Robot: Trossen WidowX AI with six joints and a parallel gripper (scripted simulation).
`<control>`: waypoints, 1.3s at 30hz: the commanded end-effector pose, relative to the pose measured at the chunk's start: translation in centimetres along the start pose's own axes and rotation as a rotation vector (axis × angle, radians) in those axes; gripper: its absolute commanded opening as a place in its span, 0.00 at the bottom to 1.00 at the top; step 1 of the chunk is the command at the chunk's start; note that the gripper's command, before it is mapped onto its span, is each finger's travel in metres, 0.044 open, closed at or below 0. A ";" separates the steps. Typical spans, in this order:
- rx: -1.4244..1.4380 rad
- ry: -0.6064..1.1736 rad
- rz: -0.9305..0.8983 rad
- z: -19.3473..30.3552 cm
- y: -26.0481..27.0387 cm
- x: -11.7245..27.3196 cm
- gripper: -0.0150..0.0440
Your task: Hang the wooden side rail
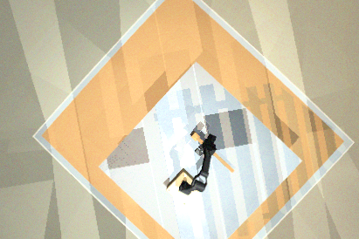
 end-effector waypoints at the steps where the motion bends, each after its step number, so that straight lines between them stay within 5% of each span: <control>1: -0.006 0.006 -0.006 0.1 0.1 0.3 0.25; 39: -0.006 0.006 -0.006 0.2 0.2 -0.2 0.25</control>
Point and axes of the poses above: the point midway between the two fingers, 35 mm back from their tips, its own x axis back along the fingers, its own y axis across the jaws, z = x × y, the point moved 9 cm from there along x, back along the fingers, and after that the axes turned 9 degrees about x, right-handed, at the moved point
